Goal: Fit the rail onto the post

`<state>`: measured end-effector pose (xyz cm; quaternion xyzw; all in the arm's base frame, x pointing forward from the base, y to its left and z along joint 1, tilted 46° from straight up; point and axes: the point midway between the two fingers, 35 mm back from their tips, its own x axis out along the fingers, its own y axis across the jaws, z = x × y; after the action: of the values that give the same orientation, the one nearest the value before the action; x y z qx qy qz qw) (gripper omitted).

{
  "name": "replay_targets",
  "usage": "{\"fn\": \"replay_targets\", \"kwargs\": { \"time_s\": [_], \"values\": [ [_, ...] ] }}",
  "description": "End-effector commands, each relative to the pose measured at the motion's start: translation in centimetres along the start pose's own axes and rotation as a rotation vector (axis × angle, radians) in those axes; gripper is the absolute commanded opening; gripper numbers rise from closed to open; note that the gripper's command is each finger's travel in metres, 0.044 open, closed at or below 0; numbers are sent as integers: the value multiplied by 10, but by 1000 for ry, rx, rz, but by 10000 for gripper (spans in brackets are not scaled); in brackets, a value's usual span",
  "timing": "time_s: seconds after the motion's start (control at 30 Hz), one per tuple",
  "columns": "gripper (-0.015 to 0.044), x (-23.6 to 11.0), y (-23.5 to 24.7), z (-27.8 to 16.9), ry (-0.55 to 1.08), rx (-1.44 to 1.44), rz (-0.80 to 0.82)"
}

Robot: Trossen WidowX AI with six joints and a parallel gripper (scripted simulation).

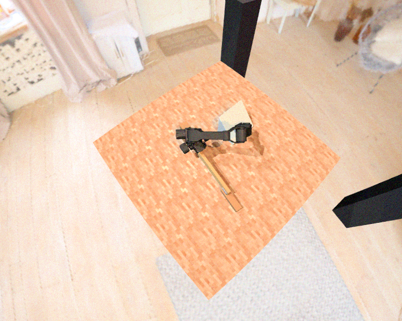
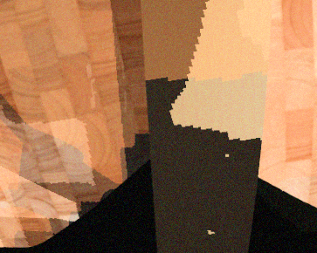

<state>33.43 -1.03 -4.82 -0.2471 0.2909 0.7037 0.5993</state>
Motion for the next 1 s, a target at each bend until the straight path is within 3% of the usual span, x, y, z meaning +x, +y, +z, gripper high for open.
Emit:
{"fn": "replay_targets", "kwargs": {
  "time_s": [0.0,0.97],
  "values": [
    [0,-4,-2,-4,5,-2,-10],
    [0,-6,-2,-8,6,-2,-10]
  ]
}}
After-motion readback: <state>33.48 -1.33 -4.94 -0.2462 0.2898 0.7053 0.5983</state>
